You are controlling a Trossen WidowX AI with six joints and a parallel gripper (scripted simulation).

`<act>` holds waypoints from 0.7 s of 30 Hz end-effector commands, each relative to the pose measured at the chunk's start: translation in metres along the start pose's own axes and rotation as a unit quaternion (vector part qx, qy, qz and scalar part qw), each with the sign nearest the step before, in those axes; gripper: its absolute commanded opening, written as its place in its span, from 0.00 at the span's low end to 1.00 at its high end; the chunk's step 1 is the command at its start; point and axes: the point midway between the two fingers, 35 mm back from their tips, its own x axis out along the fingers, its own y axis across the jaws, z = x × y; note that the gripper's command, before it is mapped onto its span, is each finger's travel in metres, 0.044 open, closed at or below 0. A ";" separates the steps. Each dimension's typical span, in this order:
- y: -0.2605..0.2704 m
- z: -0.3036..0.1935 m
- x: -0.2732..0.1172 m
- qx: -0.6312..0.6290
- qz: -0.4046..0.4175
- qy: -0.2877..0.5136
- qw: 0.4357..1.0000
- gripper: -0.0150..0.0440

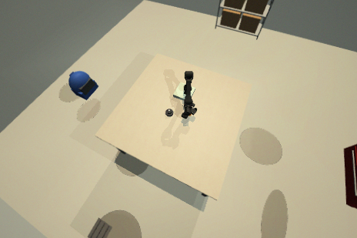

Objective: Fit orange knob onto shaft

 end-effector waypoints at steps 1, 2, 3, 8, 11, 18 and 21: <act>0.001 -0.005 -0.002 -0.002 -0.001 -0.041 0.999 0.56; 0.001 -0.006 -0.002 -0.002 -0.001 -0.049 0.999 0.56; 0.001 -0.007 -0.003 -0.002 -0.001 -0.058 0.998 0.56; 0.001 -0.013 -0.004 -0.002 -0.002 -0.100 0.995 0.56; 0.001 -0.016 -0.005 -0.002 -0.002 -0.126 0.992 0.56; 0.001 -0.024 -0.006 -0.002 -0.002 -0.185 0.983 0.56; 0.001 -0.028 -0.006 -0.002 -0.002 -0.210 0.978 0.56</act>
